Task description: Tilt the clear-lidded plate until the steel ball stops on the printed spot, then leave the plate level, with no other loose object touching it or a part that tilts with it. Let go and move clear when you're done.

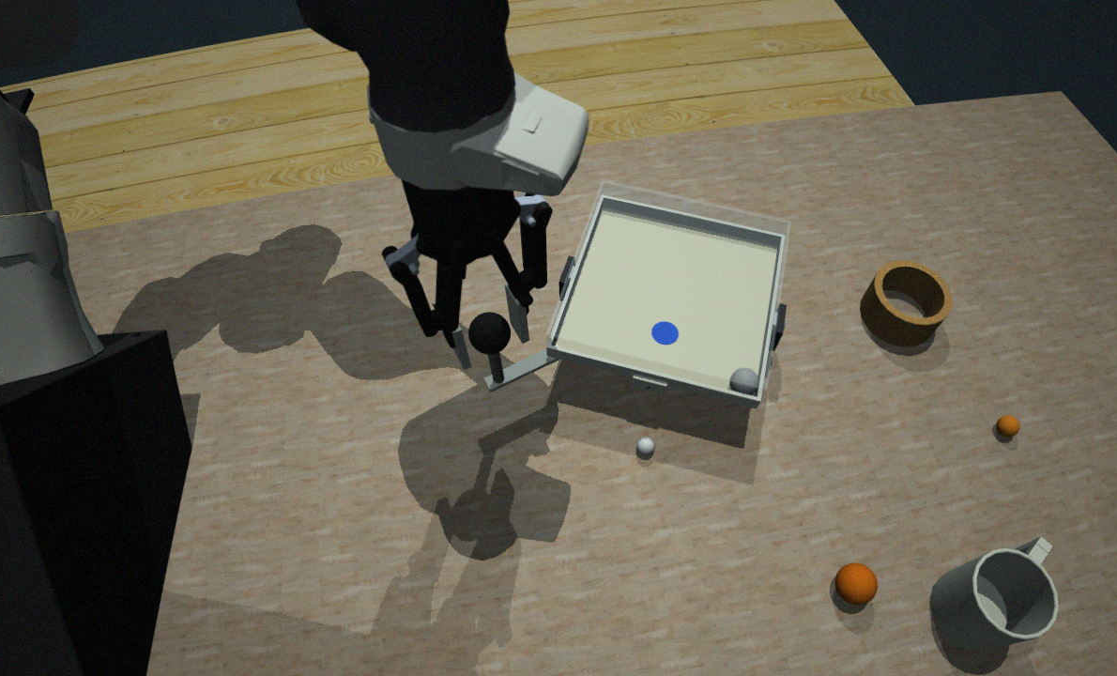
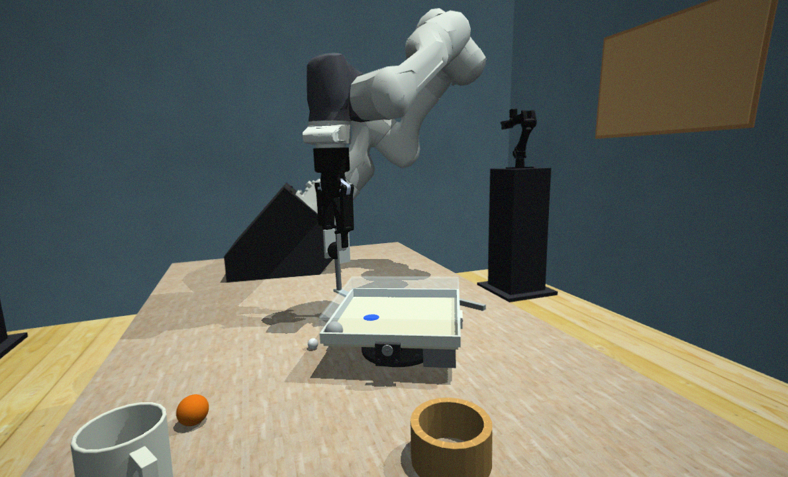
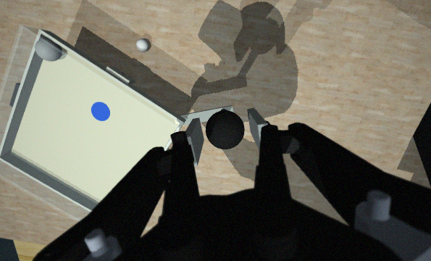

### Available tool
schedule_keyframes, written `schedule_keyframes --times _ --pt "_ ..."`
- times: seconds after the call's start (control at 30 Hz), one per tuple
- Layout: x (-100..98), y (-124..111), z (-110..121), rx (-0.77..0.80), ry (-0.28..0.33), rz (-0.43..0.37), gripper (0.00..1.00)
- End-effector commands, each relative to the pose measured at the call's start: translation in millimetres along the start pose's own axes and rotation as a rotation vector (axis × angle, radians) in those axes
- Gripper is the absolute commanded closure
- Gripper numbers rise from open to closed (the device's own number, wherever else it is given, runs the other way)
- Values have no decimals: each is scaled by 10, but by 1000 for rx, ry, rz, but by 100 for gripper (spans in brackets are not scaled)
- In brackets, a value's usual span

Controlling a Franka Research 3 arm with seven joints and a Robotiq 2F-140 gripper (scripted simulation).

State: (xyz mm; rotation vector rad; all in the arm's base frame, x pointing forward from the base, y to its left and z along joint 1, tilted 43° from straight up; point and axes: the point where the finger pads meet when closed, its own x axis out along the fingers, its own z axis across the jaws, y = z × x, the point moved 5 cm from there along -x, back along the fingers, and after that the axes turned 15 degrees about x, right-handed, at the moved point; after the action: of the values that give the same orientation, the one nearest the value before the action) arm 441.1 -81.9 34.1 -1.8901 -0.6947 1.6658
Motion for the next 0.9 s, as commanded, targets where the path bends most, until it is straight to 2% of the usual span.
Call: schedule_keyframes --times 0.0,0.87 --pt "51 5 -4 -6 2 2 64" --pt "133 1 -3 -6 2 2 64"
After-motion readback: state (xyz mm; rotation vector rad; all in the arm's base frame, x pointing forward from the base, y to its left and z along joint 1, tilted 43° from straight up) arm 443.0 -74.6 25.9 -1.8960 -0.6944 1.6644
